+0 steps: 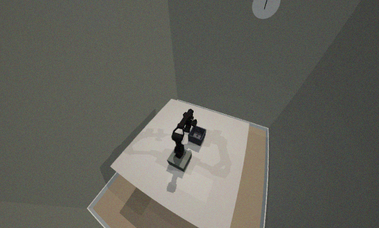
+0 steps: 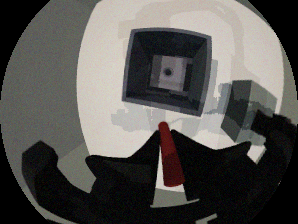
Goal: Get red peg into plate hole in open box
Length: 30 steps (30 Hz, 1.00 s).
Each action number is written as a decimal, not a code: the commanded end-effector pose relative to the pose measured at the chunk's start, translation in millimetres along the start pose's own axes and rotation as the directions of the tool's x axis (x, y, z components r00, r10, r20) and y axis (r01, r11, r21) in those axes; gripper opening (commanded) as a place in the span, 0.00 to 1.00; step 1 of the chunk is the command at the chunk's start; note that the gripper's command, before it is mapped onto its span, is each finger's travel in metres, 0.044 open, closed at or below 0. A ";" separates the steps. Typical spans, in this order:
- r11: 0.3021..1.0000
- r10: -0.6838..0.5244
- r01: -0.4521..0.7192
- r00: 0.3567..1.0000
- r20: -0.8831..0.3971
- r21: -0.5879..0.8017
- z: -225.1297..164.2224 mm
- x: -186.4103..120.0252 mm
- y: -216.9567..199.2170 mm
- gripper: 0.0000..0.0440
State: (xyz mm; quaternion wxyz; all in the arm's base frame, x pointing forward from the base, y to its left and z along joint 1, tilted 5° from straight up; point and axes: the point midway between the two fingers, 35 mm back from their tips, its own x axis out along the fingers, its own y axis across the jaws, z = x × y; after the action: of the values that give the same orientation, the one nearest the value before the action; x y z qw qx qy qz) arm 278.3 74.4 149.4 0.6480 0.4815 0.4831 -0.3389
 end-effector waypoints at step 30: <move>0.987 -0.158 0.157 0.987 0.016 0.015 74.2 41.1 -11.8 0.00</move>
State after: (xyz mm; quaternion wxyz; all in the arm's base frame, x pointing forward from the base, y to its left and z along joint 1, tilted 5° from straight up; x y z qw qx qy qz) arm 300.5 6.1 119.7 0.6244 0.4462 0.5050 -0.3951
